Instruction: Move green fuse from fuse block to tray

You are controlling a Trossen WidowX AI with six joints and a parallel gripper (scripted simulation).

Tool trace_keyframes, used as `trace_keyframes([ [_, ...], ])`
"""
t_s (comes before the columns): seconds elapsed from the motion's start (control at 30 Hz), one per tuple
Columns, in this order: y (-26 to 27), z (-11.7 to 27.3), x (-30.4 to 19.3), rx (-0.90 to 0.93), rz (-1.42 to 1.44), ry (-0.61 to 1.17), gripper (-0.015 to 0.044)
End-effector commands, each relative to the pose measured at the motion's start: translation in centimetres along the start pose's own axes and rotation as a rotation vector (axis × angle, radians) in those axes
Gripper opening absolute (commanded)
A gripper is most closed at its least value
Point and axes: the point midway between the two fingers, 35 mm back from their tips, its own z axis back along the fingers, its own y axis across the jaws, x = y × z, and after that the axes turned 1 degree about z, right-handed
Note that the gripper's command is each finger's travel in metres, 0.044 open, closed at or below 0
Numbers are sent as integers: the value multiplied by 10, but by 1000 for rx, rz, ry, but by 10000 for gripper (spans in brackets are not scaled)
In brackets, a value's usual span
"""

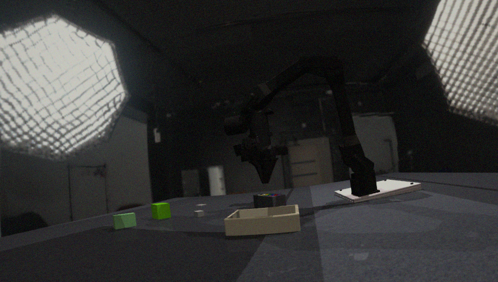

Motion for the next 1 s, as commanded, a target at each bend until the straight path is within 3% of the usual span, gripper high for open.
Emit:
trace_keyframes([
  [0.0, 0, -3, 0, 4, -8, -3, 62],
  [0.97, 0, -30, -1, 4, -8, -3, 62],
])
